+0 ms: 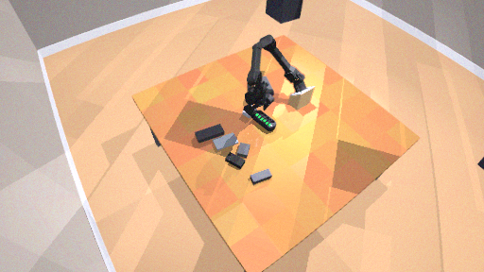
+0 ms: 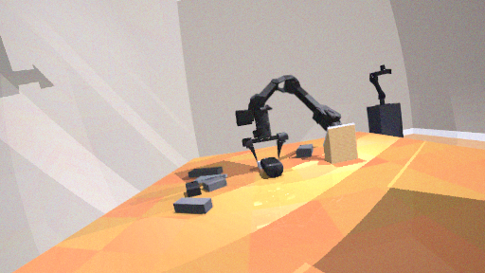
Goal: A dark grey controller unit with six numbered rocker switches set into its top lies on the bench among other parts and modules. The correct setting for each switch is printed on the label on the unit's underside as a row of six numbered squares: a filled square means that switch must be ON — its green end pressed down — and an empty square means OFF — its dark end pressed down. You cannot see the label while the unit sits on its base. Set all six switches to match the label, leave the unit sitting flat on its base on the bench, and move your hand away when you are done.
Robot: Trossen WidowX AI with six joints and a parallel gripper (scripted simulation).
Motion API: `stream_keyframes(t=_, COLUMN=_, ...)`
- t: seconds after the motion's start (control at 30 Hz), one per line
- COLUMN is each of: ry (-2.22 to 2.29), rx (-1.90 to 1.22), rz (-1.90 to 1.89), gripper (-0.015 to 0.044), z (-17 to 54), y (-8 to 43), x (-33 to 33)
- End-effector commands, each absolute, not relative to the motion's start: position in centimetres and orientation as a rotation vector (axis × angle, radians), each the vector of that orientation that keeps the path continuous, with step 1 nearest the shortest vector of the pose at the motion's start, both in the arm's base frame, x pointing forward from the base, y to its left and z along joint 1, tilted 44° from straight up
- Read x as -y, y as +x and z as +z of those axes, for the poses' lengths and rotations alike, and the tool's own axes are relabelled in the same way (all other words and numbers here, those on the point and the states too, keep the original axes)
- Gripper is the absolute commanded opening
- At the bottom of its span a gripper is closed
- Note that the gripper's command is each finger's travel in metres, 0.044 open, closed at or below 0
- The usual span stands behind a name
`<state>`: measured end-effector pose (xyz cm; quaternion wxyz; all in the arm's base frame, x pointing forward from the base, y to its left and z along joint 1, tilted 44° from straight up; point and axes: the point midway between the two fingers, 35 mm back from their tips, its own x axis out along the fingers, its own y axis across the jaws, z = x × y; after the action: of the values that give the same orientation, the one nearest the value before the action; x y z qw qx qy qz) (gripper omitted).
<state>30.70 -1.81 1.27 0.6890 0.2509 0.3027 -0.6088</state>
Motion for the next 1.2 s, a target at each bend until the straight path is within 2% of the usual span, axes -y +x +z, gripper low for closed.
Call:
stream_keyframes(t=0.0, ry=0.544, rx=-0.689, rz=-1.357, gripper=0.044, z=0.2, y=29.7, x=-2.5)
stream_keyframes(t=0.63, ry=0.543, rx=-0.688, rz=-1.357, gripper=0.044, z=0.2, y=29.6, x=-2.7)
stream_keyframes(t=0.8, ry=0.546, rx=-0.687, rz=-1.352, gripper=0.044, z=3.7, y=29.4, x=-6.0)
stream_keyframes(t=1.03, ry=0.546, rx=-0.686, rz=-1.352, gripper=0.044, z=3.9, y=29.4, x=-6.2)
stream_keyframes(t=1.17, ry=0.546, rx=-0.686, rz=-1.352, gripper=0.0335, z=3.9, y=29.4, x=-6.2)
